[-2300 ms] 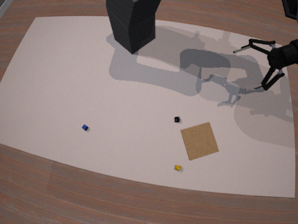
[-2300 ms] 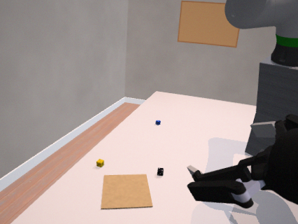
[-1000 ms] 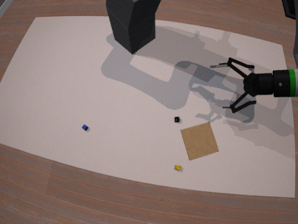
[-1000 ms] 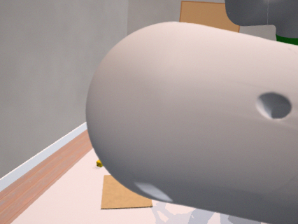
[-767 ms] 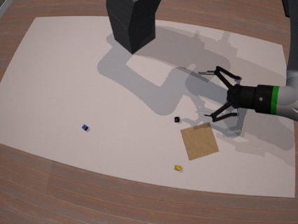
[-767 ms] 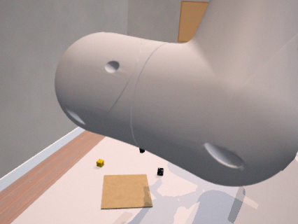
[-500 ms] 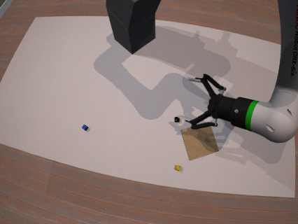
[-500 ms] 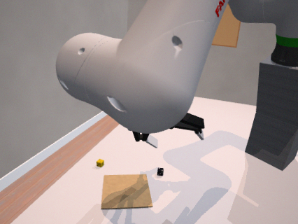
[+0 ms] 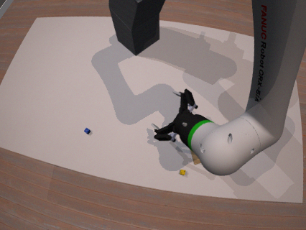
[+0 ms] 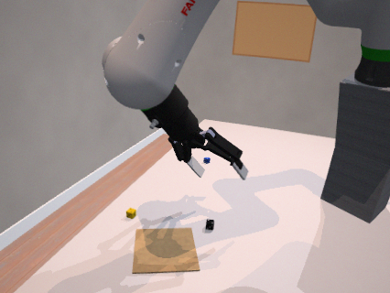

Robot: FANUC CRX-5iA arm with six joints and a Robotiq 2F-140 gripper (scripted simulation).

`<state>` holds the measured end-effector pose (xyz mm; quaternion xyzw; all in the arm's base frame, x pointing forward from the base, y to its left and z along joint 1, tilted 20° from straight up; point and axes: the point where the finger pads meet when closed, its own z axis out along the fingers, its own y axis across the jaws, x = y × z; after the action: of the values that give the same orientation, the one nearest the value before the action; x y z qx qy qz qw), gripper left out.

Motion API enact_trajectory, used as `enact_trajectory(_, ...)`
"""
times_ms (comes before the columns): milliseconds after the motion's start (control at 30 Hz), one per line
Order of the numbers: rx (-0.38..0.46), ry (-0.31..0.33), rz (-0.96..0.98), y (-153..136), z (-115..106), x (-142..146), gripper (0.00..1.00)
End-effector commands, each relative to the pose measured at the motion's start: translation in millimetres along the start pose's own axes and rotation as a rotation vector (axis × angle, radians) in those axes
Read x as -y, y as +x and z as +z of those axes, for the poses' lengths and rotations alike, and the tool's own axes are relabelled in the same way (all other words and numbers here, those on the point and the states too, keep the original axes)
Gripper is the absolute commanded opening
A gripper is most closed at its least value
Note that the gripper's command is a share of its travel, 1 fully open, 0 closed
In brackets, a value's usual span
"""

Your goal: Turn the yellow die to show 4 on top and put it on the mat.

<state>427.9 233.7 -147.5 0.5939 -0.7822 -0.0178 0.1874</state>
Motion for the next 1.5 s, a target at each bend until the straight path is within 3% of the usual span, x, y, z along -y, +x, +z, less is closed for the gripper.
enact_trajectory(0,0.116,-0.038,0.124,20,11,29,1.00)
enact_trajectory(433,0.354,-0.089,0.445,77,28,94,1.00)
enact_trajectory(533,0.369,-0.091,0.467,81,29,98,1.00)
enact_trajectory(567,0.422,-0.095,0.546,98,33,113,1.00)
enact_trajectory(800,0.517,-0.098,0.699,132,39,140,1.00)
enact_trajectory(1000,0.626,-0.090,0.893,181,48,171,1.00)
enact_trajectory(1100,0.626,-0.090,0.894,182,48,171,1.00)
enact_trajectory(1233,0.712,-0.074,1.066,230,57,193,1.00)
enact_trajectory(1467,0.758,-0.061,1.169,261,63,204,1.00)
